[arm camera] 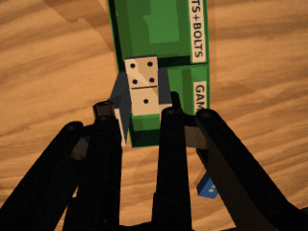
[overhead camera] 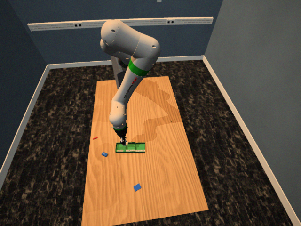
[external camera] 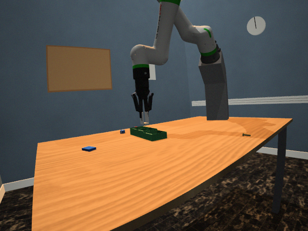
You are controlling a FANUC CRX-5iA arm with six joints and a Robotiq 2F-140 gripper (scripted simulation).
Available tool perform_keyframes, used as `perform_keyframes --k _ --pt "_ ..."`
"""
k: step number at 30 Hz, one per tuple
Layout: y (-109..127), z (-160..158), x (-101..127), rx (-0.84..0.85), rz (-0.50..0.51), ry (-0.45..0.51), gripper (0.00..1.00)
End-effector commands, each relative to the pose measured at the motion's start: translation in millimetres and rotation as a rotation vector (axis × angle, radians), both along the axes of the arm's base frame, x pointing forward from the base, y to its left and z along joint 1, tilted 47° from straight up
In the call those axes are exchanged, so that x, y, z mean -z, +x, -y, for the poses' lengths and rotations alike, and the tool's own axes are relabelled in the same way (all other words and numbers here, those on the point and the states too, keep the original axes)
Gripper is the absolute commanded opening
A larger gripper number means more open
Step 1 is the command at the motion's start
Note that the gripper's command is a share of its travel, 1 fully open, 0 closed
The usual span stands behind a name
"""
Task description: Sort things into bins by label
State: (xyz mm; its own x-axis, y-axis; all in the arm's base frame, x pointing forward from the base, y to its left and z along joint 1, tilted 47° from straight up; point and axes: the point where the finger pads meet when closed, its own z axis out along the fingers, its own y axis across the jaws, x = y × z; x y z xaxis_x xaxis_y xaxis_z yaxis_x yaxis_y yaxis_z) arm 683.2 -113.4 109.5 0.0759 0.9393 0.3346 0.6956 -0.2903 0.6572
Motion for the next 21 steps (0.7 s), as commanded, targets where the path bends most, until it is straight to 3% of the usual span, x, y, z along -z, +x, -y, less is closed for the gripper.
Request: perform_keyframes --k 1,6,21 --pt "4 25 4 -0.005 -0.007 0.001 0.21" --pt "5 43 7 -0.005 -0.007 0.001 0.21" --pt "5 40 6 -0.005 -0.007 0.001 0.21"
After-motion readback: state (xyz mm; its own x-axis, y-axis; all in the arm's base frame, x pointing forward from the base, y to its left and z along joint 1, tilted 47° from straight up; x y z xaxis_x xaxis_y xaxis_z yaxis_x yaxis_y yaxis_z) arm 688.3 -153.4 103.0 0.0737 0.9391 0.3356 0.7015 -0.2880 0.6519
